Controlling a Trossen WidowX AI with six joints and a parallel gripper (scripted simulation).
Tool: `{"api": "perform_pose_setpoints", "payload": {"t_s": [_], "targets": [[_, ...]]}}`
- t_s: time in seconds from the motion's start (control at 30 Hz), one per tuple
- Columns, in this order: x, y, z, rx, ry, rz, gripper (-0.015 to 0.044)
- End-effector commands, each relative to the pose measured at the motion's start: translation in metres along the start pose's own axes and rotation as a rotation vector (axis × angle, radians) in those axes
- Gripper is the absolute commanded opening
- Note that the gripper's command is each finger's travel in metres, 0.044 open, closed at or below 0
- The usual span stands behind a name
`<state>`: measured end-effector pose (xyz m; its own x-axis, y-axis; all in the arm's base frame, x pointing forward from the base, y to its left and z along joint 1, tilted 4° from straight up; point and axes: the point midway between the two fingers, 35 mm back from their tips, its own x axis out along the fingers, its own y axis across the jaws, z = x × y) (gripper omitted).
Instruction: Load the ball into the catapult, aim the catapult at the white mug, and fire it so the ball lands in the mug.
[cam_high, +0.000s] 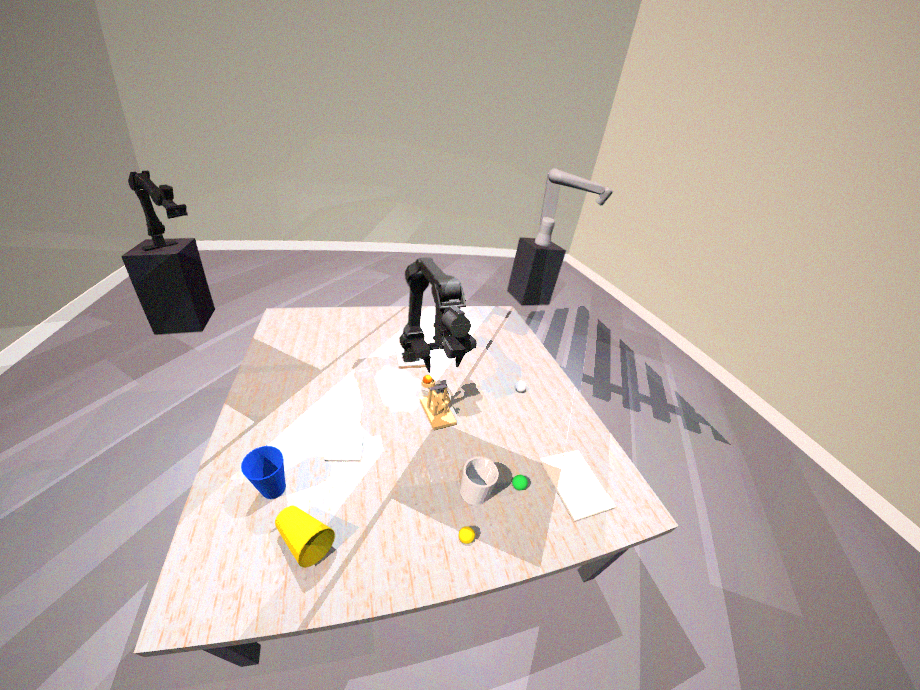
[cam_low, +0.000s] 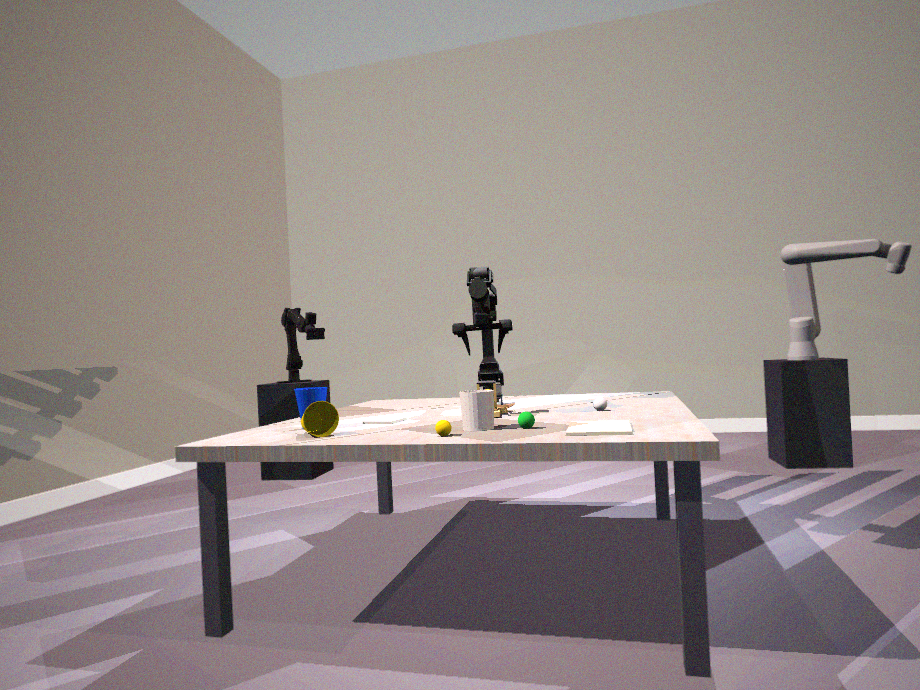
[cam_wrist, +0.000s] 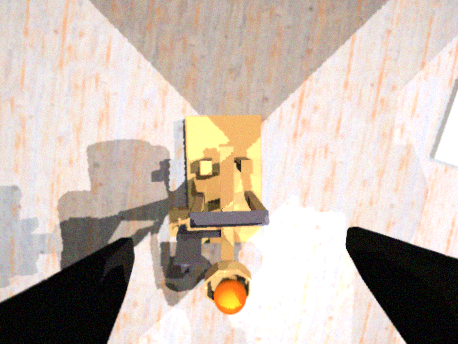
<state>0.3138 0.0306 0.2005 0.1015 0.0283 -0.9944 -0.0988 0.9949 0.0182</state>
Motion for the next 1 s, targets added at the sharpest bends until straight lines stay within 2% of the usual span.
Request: {"api": "perform_pose_setpoints", "payload": {"t_s": [0.0,0.4,0.97], "targets": [[-0.012,-0.001,0.061,-0.005,-0.142,0.017,0.044],[-0.049,-0.01,0.198,-0.024,-0.522,0.039,0.044],[-0.049,-0.01,0.199,-0.025,-0.528,0.04,0.044]]}}
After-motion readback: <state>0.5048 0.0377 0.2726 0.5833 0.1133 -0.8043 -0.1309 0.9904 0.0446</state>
